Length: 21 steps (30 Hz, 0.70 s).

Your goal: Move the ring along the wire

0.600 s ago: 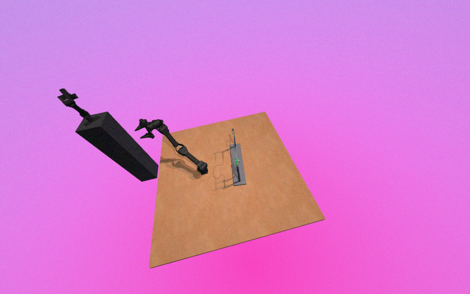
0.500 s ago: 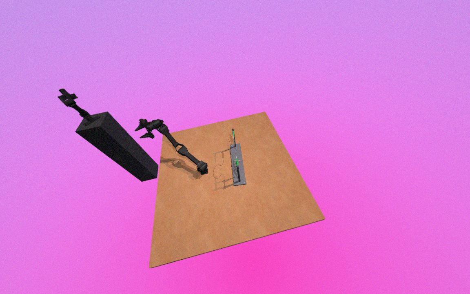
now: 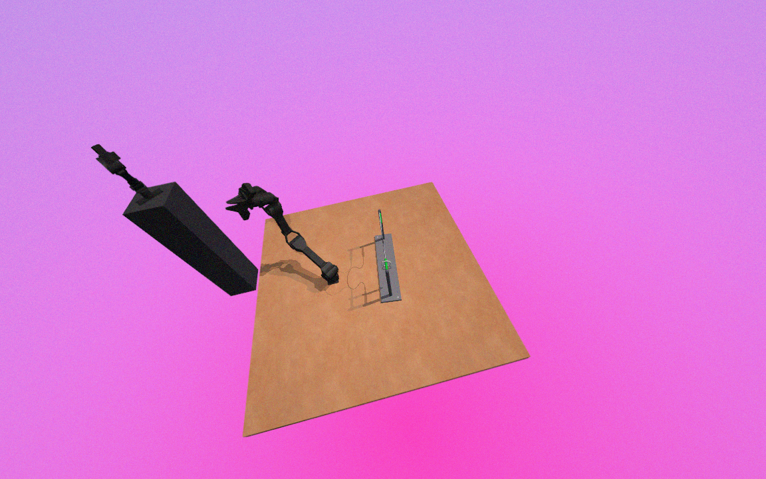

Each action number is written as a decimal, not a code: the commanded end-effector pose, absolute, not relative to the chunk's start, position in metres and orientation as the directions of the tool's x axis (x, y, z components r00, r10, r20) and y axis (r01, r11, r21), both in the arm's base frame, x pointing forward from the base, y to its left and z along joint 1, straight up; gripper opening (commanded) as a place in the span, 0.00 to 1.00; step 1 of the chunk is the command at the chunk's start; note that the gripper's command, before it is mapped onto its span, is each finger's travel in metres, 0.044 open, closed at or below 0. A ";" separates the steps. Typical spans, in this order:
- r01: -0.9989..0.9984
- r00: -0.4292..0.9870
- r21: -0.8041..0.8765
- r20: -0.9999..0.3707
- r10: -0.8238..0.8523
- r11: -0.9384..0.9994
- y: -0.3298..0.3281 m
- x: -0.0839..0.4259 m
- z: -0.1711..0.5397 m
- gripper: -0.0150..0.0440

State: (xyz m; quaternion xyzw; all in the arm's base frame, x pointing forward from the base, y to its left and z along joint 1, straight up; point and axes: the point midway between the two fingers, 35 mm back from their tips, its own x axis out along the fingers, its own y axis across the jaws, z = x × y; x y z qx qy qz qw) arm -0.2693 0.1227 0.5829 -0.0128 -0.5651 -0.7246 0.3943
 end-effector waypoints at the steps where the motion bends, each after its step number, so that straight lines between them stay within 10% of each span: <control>1: 0.700 -0.602 0.713 0.560 -0.569 -0.039 0.086 -0.227 0.605 0.53; 21: 0.977 0.059 0.110 0.681 -0.730 0.182 -0.087 -0.009 0.571 0.53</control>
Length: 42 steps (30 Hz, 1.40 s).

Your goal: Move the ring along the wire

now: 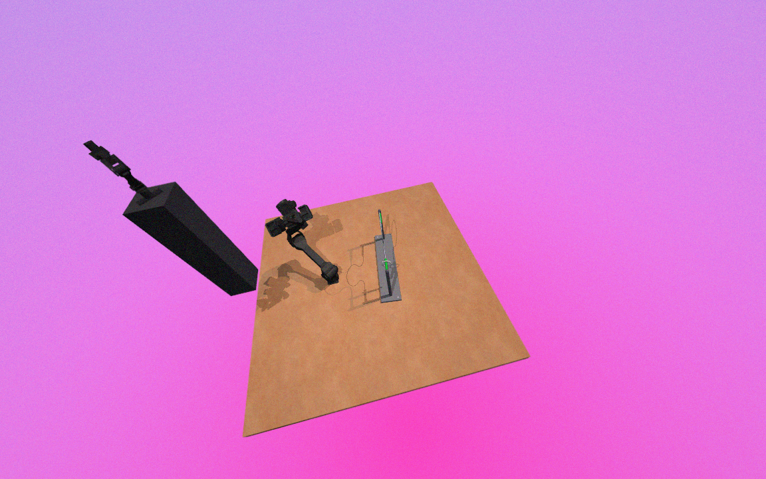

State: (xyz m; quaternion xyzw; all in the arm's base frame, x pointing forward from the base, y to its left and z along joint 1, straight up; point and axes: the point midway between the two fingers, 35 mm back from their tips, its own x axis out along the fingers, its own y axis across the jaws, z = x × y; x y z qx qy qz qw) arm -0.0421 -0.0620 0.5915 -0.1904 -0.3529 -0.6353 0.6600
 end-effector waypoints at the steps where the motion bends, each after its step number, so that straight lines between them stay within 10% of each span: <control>1: 0.976 0.096 0.083 0.670 -0.736 0.203 -0.094 0.002 0.564 0.53; 20: 0.712 0.701 -0.166 0.207 -0.682 0.682 -0.174 0.159 0.349 0.53; 42: 0.279 0.933 0.197 -0.287 -0.217 0.940 -0.115 0.203 0.098 0.53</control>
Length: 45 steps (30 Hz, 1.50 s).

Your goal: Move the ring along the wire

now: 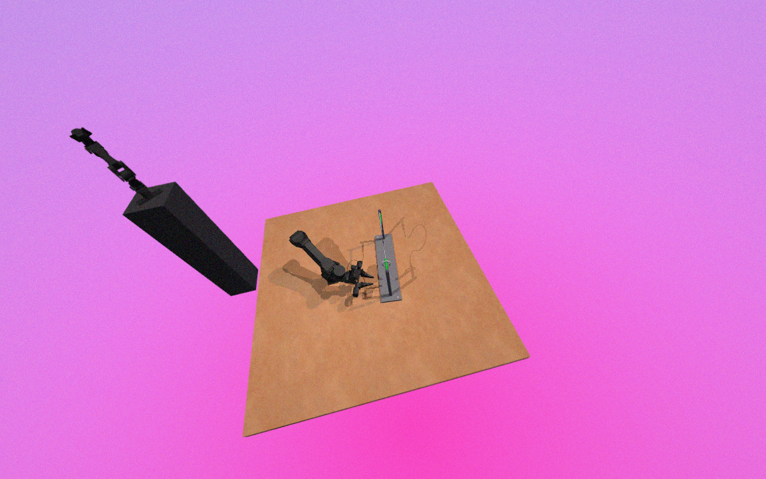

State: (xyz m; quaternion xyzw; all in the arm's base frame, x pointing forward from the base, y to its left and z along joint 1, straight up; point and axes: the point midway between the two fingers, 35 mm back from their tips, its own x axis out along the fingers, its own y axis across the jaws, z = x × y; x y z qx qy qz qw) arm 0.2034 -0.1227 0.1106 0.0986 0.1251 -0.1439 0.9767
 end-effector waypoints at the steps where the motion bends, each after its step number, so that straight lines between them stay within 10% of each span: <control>1: 0.279 0.933 0.197 -0.287 -0.217 0.940 -0.115 0.203 0.098 0.53; 45: 0.125 0.979 -0.009 -0.163 -0.125 0.992 -0.131 0.271 0.136 0.53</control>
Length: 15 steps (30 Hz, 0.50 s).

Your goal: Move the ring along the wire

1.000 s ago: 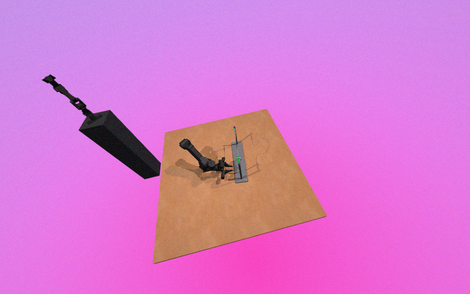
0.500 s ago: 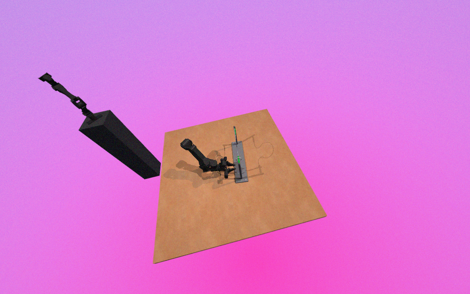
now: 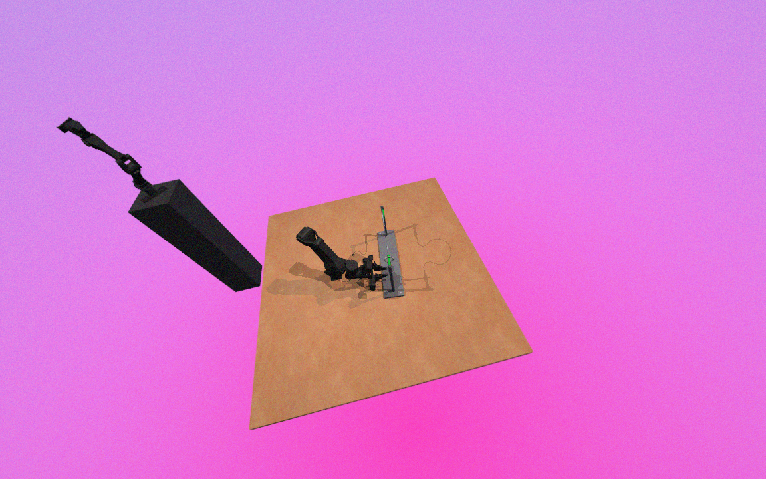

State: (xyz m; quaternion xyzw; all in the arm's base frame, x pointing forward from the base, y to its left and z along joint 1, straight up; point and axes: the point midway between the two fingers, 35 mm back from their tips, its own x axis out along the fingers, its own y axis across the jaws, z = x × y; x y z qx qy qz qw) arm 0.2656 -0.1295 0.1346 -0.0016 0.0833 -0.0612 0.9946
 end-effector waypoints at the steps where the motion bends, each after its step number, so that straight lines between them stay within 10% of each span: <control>1: 0.125 0.979 -0.009 -0.163 -0.125 0.992 -0.132 0.272 0.135 0.53; 15: 0.125 0.979 -0.009 -0.161 -0.125 0.992 -0.134 0.293 0.132 0.53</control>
